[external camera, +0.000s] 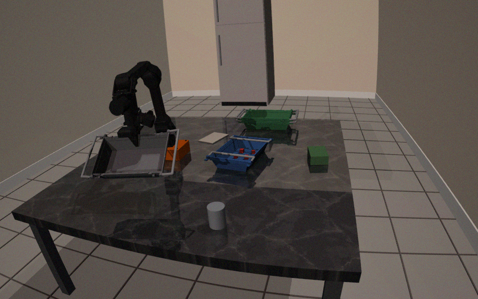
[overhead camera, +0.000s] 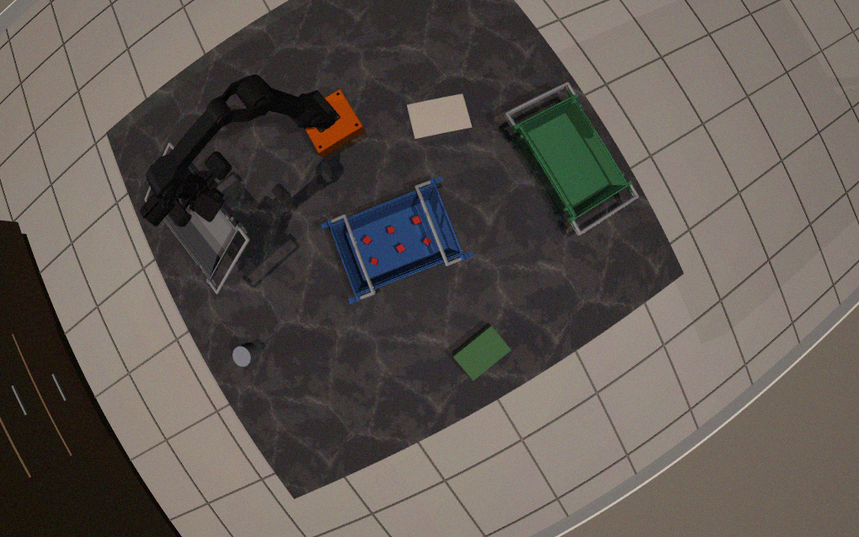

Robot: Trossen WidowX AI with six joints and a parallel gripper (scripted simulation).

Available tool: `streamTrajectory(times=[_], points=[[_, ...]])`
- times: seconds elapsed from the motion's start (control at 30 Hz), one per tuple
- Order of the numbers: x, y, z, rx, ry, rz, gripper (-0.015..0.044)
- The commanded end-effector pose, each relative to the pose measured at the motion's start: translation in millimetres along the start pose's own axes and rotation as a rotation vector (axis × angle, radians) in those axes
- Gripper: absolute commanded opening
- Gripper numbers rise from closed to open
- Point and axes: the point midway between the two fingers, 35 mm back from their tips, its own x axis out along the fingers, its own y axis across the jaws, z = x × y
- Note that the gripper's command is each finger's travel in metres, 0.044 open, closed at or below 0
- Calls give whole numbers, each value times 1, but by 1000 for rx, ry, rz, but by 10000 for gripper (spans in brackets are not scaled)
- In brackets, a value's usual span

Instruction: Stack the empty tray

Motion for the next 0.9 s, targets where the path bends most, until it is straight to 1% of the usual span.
streamTrajectory(times=[0.0, 0.87], points=[[-5, -5, 14, -30, -2, -22, 0], [-5, 6, 116, -282, -11, -22, 0]])
